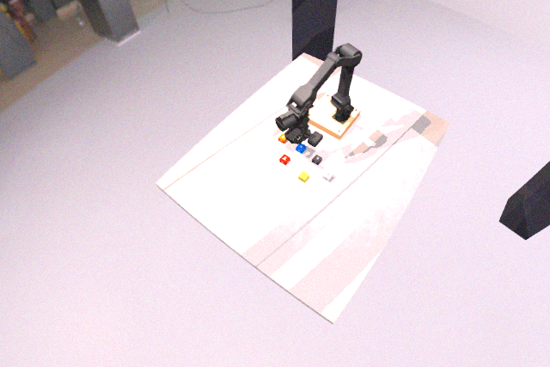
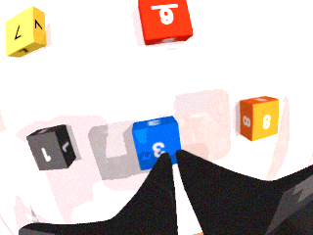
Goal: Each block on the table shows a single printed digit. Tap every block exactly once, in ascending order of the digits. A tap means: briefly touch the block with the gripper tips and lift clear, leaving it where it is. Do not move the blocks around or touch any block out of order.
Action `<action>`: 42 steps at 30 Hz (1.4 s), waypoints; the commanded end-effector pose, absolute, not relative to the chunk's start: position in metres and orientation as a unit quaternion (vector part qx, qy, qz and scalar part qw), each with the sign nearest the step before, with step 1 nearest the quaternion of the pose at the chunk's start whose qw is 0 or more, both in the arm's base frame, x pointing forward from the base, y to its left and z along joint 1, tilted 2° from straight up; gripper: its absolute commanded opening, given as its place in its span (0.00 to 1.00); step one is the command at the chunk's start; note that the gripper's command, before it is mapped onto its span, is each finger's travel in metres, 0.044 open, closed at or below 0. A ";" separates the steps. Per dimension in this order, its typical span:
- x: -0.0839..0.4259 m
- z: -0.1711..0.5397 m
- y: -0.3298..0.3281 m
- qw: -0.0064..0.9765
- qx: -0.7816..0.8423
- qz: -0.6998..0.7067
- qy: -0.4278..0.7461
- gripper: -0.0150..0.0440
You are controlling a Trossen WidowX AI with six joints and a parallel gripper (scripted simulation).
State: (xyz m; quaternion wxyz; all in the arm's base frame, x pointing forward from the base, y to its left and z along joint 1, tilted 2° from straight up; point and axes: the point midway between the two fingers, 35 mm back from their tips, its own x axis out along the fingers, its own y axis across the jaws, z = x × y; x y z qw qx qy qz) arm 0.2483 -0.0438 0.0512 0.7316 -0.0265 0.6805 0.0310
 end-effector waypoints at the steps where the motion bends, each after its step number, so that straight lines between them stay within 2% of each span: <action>1: 0.245 0.040 -0.042 0.727 -0.025 0.035 0.686 0.29; 19: 0.245 0.025 -0.042 0.726 -0.025 0.035 0.686 0.29; 22: 0.244 0.052 -0.043 0.727 -0.025 0.034 0.685 0.29; 29: 0.244 0.063 -0.043 0.727 -0.025 0.035 0.686 0.29; 35: 0.239 0.134 -0.044 0.727 -0.025 0.035 0.686 0.29; 42: 0.243 0.136 -0.037 0.726 -0.025 0.035 0.686 0.29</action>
